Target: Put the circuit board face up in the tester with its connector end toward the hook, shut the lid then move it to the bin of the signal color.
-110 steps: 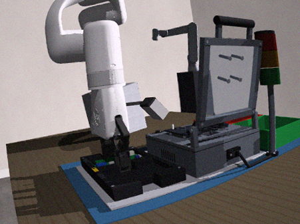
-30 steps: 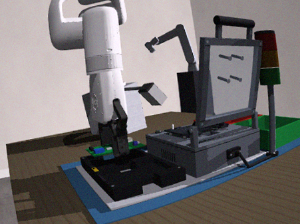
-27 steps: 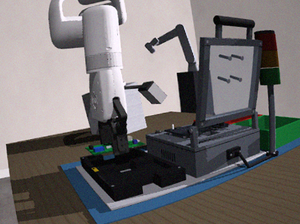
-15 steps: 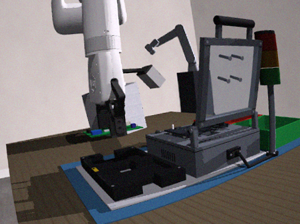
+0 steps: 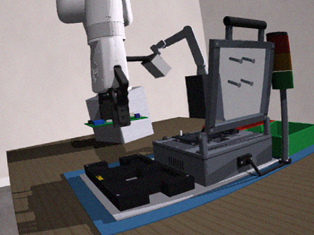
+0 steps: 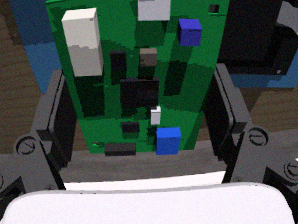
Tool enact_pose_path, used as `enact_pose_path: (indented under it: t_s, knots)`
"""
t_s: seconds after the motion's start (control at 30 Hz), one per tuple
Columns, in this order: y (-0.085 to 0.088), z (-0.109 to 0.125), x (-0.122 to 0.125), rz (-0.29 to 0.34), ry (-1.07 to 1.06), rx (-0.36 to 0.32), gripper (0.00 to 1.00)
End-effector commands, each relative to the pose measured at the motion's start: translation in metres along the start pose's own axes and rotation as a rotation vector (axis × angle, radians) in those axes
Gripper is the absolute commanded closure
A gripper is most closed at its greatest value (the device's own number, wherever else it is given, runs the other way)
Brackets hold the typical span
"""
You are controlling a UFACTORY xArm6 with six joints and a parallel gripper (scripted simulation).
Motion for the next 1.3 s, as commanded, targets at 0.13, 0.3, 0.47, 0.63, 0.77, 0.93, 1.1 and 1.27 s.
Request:
enact_pose_path:
  t_s: [0.13, 0.3, 0.47, 0.63, 0.77, 0.93, 1.1, 1.27]
  knots:
    - [0.002, 0.001, 0.001, 0.004, 0.000, -0.002, 0.21]
    - [0.002, 0.001, 0.001, 0.004, 0.000, -0.002, 0.21]
    - [0.002, -0.002, 0.003, 0.004, 0.000, -0.002, 0.21]
    - [0.003, -0.009, 0.008, 0.004, 0.000, -0.002, 0.21]
    - [0.003, -0.020, 0.015, 0.004, 0.000, -0.002, 0.21]
    - [0.004, -0.032, 0.022, 0.004, 0.000, -0.002, 0.21]
    - [0.006, -0.055, 0.036, 0.004, 0.000, -0.002, 0.21]
    - [0.009, -0.081, 0.053, 0.004, 0.000, -0.002, 0.21]
Point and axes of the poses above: the point where the finger pads meet when closed, its own y axis back along the fingers, its own x axis across the jaws, z = x × y, the point moved 6 cm from there along y, back along the fingers, and after that the axes turned 13 degrees about y, right-handed, at the moved point
